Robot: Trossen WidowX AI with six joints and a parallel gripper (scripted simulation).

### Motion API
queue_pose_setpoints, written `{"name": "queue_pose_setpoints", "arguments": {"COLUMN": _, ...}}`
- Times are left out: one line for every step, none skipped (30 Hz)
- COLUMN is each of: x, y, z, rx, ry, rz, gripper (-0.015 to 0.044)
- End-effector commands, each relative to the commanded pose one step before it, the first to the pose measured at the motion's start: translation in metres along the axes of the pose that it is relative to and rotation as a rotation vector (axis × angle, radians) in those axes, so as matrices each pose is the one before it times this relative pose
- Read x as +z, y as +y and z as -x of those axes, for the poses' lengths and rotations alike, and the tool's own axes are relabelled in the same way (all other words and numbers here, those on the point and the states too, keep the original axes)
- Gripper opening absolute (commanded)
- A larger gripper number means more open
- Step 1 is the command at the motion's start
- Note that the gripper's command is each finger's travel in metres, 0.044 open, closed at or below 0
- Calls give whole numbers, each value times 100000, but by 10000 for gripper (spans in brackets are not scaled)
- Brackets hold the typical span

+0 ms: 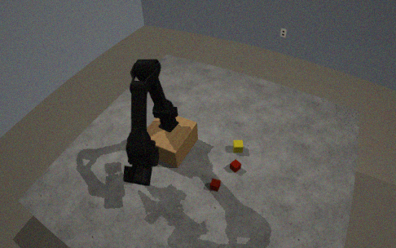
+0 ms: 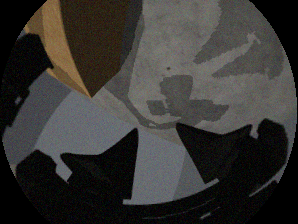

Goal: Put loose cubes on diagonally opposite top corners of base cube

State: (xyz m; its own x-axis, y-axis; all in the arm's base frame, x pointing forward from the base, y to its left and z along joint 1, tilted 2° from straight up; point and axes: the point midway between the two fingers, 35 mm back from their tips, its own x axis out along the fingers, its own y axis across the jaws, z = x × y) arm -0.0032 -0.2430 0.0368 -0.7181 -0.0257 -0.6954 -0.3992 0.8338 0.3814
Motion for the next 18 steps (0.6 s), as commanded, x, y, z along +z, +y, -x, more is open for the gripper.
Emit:
{"name": "queue_pose_setpoints", "arguments": {"x": 1506, "y": -1516, "z": 2128, "rx": -8137, "ry": -2041, "rz": 473, "gripper": 265}}
{"name": "queue_pose_setpoints", "arguments": {"x": 567, "y": -442, "z": 606, "rx": -2278, "ry": -681, "rz": 594, "gripper": 265}}
{"name": "queue_pose_setpoints", "arguments": {"x": 587, "y": -433, "z": 601, "rx": -2251, "ry": -724, "rz": 635, "gripper": 265}}
{"name": "queue_pose_setpoints", "arguments": {"x": 607, "y": -425, "z": 596, "rx": -2223, "ry": -766, "rz": 675, "gripper": 265}}
{"name": "queue_pose_setpoints", "arguments": {"x": 627, "y": -415, "z": 591, "rx": -2194, "ry": -808, "rz": 716, "gripper": 265}}
{"name": "queue_pose_setpoints", "arguments": {"x": 646, "y": -406, "z": 585, "rx": -2164, "ry": -850, "rz": 755, "gripper": 265}}
{"name": "queue_pose_setpoints", "arguments": {"x": 665, "y": -396, "z": 579, "rx": -2132, "ry": -891, "rz": 795, "gripper": 265}}
{"name": "queue_pose_setpoints", "arguments": {"x": 685, "y": -385, "z": 573, "rx": -2098, "ry": -931, "rz": 834, "gripper": 265}}
{"name": "queue_pose_setpoints", "arguments": {"x": 704, "y": -374, "z": 567, "rx": -2064, "ry": -971, "rz": 872, "gripper": 265}}
{"name": "queue_pose_setpoints", "arguments": {"x": 722, "y": -363, "z": 561, "rx": -2027, "ry": -1011, "rz": 910, "gripper": 265}}
{"name": "queue_pose_setpoints", "arguments": {"x": 741, "y": -351, "z": 554, "rx": -1990, "ry": -1050, "rz": 948, "gripper": 265}}
{"name": "queue_pose_setpoints", "arguments": {"x": 759, "y": -339, "z": 547, "rx": -1951, "ry": -1088, "rz": 984, "gripper": 265}}
{"name": "queue_pose_setpoints", "arguments": {"x": 777, "y": -326, "z": 539, "rx": -1911, "ry": -1125, "rz": 1021, "gripper": 265}}
{"name": "queue_pose_setpoints", "arguments": {"x": 794, "y": -313, "z": 532, "rx": -1870, "ry": -1162, "rz": 1057, "gripper": 265}}
{"name": "queue_pose_setpoints", "arguments": {"x": 812, "y": -300, "z": 524, "rx": -1828, "ry": -1198, "rz": 1092, "gripper": 265}}
{"name": "queue_pose_setpoints", "arguments": {"x": 829, "y": -286, "z": 516, "rx": -1784, "ry": -1234, "rz": 1126, "gripper": 265}}
{"name": "queue_pose_setpoints", "arguments": {"x": 845, "y": -272, "z": 508, "rx": -1739, "ry": -1268, "rz": 1160, "gripper": 265}}
{"name": "queue_pose_setpoints", "arguments": {"x": 862, "y": -257, "z": 499, "rx": -1693, "ry": -1302, "rz": 1194, "gripper": 265}}
